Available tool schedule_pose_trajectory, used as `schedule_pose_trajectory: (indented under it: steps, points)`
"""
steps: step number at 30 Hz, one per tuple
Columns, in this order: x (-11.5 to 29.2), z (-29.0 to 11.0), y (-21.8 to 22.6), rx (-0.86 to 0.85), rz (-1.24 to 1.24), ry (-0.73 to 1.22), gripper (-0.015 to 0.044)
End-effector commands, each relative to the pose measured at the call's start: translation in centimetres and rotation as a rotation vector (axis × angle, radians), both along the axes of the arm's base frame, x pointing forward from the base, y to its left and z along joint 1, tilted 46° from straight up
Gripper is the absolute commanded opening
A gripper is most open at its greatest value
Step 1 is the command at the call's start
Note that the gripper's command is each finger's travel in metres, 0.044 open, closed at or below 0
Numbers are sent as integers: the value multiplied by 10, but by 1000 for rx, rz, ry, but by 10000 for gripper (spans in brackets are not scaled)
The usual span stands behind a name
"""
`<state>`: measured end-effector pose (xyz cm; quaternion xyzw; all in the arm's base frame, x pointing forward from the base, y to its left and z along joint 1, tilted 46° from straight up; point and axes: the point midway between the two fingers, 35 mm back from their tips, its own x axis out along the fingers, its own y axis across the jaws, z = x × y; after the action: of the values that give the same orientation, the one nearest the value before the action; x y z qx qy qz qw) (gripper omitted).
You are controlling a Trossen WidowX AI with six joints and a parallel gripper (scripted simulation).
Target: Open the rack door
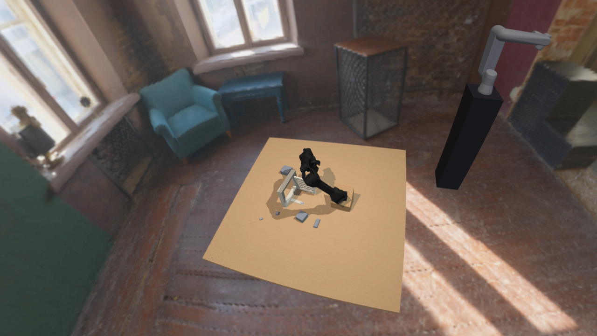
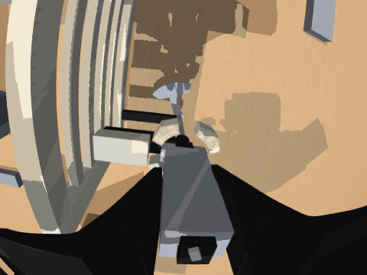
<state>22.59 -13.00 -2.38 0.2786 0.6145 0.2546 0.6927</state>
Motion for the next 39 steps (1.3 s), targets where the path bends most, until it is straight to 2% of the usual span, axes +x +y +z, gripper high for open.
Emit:
schedule_pose_trajectory:
  steps: [1,10,20,21,39]
  points:
    - [0,-1,-1,-5,18,-15,12]
    - [0,-1,-1,-5,18,-15,12]
    - [0,-1,-1,-5,18,-15,275]
    - [0,-1,-1,-5,18,-15,284]
    - [-1,15,-19,-7,18,-14,284]
